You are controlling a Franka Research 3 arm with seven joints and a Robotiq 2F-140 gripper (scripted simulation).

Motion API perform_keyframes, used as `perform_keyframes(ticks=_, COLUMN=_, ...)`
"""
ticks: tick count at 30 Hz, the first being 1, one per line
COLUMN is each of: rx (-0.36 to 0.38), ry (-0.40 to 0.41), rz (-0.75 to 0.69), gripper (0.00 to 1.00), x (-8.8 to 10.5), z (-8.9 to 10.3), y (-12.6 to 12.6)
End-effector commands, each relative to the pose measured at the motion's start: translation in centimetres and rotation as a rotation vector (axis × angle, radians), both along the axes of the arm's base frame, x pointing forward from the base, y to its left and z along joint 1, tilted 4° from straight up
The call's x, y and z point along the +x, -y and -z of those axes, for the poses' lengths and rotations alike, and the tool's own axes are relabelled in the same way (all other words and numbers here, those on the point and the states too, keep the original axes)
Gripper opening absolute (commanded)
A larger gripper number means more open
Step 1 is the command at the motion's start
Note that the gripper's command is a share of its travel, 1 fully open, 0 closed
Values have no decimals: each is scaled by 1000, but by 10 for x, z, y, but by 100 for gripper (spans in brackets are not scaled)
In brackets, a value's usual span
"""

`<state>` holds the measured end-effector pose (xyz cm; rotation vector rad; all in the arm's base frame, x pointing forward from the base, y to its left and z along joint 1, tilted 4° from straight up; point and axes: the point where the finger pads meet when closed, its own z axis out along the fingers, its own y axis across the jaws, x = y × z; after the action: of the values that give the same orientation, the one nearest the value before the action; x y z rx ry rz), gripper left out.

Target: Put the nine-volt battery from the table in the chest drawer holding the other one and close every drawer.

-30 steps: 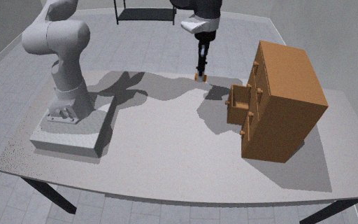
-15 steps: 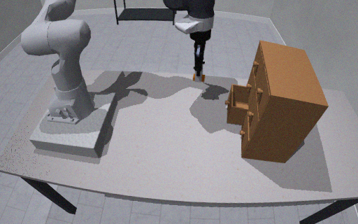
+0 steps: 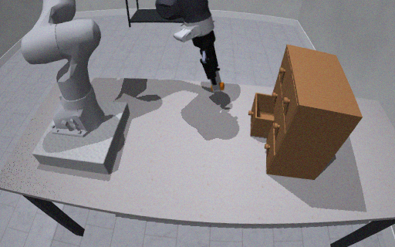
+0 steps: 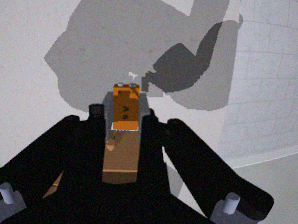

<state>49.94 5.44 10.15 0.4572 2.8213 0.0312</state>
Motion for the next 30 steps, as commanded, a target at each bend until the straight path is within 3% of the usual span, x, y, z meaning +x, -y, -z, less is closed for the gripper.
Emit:
perform_keyframes(ticks=1, rx=-47, ry=150, rz=-17, gripper=14, x=11, z=-4, y=4)
perform_keyframes(ticks=13, rx=-165, ry=531, rz=10, gripper=14, x=4, z=1, y=2)
perform_keyframes(ticks=15, rx=-165, ry=531, rz=10, gripper=14, x=4, z=1, y=2)
perform_keyframes(ticks=30, rx=-251, ry=811, rz=30, gripper=14, x=-2, z=5, y=0)
